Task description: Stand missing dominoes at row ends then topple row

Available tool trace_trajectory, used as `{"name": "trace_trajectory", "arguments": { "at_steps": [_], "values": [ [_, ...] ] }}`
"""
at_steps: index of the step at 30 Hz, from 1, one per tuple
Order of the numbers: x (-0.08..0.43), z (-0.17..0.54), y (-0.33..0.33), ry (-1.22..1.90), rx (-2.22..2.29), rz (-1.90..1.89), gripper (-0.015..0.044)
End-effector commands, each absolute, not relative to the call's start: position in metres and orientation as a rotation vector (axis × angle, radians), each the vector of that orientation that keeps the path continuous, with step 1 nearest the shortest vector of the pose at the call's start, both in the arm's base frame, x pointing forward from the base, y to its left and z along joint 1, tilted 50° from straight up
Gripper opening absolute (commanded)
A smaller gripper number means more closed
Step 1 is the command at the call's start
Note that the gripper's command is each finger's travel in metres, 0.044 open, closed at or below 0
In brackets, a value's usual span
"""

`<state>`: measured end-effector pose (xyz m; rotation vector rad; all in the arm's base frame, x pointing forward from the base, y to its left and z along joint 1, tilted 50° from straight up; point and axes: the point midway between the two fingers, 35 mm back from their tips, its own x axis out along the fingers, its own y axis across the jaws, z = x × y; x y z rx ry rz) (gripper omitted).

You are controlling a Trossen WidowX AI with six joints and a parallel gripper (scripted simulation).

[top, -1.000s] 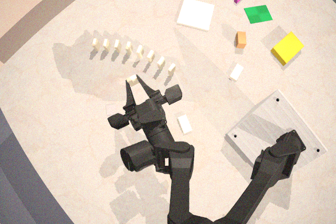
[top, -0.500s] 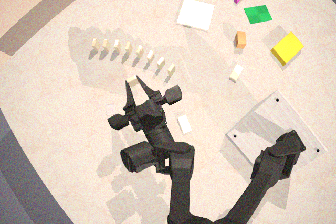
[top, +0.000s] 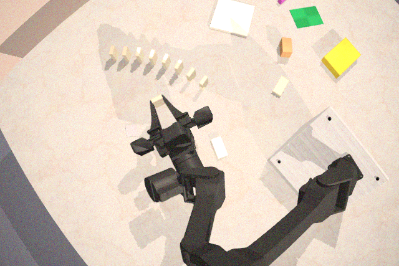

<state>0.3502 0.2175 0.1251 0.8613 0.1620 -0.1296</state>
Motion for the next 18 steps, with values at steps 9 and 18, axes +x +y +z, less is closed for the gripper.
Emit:
{"name": "trace_trajectory", "arguments": {
  "at_steps": [9,18],
  "values": [
    [0.346,0.092,0.252,0.163,0.860,-0.132,0.0107],
    [0.343,0.082,0.261,0.163,0.859,-0.131,0.0107]
  ]
}}
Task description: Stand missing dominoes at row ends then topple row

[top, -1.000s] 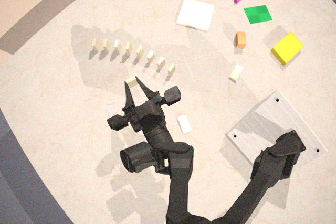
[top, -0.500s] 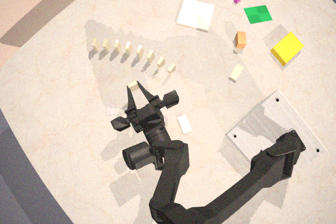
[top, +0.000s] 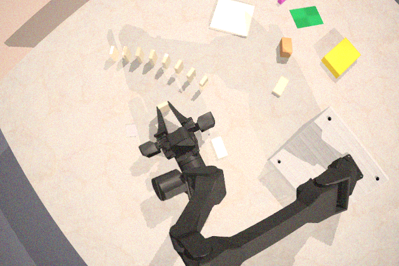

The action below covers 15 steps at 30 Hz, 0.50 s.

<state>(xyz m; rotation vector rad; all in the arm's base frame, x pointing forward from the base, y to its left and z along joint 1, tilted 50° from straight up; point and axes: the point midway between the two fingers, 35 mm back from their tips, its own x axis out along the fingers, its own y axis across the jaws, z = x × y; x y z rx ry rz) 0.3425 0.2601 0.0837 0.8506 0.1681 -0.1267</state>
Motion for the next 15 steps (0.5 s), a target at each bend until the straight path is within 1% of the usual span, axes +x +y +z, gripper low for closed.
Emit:
{"name": "trace_trajectory", "arguments": {
  "at_steps": [1,6,15],
  "values": [
    [0.3433,0.0823,0.2611,0.163,0.859,-0.131,0.0107],
    [0.3433,0.0823,0.2611,0.163,0.859,-0.131,0.0107],
    [0.3433,0.0823,0.2611,0.163,0.859,-0.131,0.0343]
  ]
}}
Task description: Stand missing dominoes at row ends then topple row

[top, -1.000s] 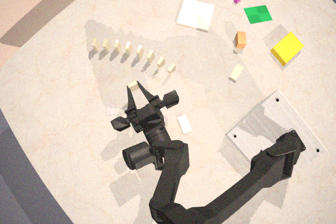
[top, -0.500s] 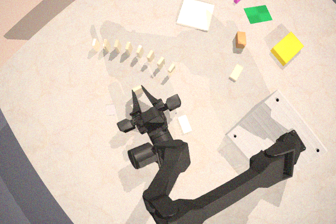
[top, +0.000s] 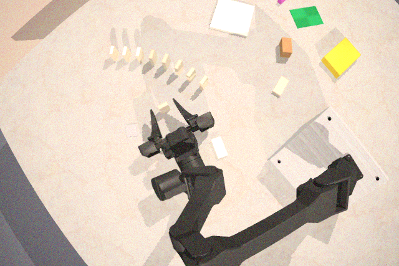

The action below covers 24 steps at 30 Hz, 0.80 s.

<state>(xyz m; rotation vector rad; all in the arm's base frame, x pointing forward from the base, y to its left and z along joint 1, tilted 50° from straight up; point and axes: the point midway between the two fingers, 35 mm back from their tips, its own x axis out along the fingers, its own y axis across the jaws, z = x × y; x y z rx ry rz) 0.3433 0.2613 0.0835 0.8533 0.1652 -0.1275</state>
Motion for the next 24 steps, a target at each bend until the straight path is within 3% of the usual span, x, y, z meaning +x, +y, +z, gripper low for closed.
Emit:
{"name": "trace_trajectory", "arguments": {
  "at_steps": [1,4,19,24],
  "values": [
    [0.343,0.082,0.261,0.163,0.859,-0.131,0.0370],
    [0.343,0.082,0.261,0.163,0.859,-0.131,0.0440],
    [0.349,0.115,0.224,0.169,0.849,-0.125,0.0440],
    [0.380,0.111,0.240,0.339,0.719,-0.052,0.0440]
  ]
}}
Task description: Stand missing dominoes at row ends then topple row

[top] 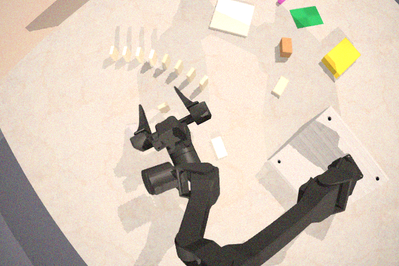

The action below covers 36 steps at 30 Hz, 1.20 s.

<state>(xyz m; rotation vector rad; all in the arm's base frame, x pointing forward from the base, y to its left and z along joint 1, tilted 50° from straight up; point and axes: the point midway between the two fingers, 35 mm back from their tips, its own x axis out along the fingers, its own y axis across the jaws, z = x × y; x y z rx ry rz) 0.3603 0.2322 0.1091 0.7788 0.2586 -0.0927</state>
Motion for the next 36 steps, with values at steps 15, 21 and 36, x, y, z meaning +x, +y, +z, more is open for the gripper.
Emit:
{"name": "trace_trajectory", "arguments": {
  "at_steps": [15,21,36],
  "values": [
    [0.413,0.081,0.208,1.193,0.481,0.261,0.0440],
    [0.383,0.127,0.193,1.577,0.739,0.549,0.0440],
    [0.381,0.137,0.191,1.605,0.788,0.583,0.0440]
  ]
}}
